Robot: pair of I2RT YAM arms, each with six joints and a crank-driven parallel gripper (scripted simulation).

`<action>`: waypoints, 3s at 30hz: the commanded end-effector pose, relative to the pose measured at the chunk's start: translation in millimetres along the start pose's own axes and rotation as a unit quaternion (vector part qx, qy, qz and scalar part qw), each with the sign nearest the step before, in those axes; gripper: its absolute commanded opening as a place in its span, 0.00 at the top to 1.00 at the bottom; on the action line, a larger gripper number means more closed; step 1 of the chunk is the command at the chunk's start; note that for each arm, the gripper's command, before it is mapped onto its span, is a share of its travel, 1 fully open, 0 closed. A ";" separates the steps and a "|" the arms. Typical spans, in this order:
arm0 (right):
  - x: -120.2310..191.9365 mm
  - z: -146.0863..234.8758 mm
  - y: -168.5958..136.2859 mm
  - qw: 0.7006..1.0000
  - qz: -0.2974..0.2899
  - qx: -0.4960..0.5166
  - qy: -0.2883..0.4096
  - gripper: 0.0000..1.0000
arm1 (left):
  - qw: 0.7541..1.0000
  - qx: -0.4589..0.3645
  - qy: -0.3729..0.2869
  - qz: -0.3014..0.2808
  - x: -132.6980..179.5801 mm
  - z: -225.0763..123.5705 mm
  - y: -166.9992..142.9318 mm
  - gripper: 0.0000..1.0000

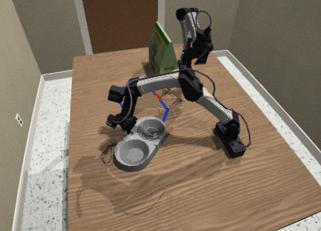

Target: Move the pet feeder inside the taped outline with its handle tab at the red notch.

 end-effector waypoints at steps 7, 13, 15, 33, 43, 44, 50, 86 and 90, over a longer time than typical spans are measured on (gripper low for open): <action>0.1 1.1 4.7 1.000 -0.006 -0.009 0.001 0.00 | 1.000 -0.009 0.008 0.004 -6.4 -4.5 -8.0 0.90; 0.1 1.1 4.7 1.000 -0.006 -0.009 0.001 0.00 | 1.000 -0.022 -0.010 0.000 -5.4 -10.2 -8.2 0.90; 0.1 1.1 4.7 1.000 -0.006 -0.009 0.001 0.00 | 1.000 -0.022 -0.010 0.000 -5.4 -10.2 -8.2 0.90; 4.3 -7.6 -5.0 0.998 0.022 0.006 -0.051 0.00 | 0.995 -0.076 -0.062 -0.020 25.5 -13.0 -16.3 0.90; 5.6 -10.4 -7.2 0.997 0.030 0.010 -0.070 0.00 | 0.988 -0.125 -0.085 -0.021 37.6 -15.4 -38.8 0.90; 5.6 -10.4 -7.2 0.997 0.030 0.010 -0.070 0.00 | 0.988 -0.125 -0.085 -0.021 37.6 -15.4 -38.8 0.90; 5.4 -10.0 -7.1 0.997 0.029 0.010 -0.067 0.00 | 0.988 -0.132 -0.074 -0.013 25.4 -15.6 -45.5 0.90; 4.4 -8.8 -4.2 0.997 0.026 0.005 -0.066 0.00 | 0.938 -0.286 -0.191 -0.040 69.7 -21.9 -92.9 0.90; 4.4 -8.8 -4.2 0.997 0.026 0.005 -0.066 0.00 | 0.925 -0.315 -0.209 -0.045 74.6 -22.8 -100.6 0.90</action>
Point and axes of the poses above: on each arm, the point where the finger pads meet when closed, its own x axis back along the fingers, its own z axis across the jaws, y = z × x, the point moved 10 cm from there along x, back along the fingers, and after that the axes turned 10 degrees about -x, right-handed, at the moved point
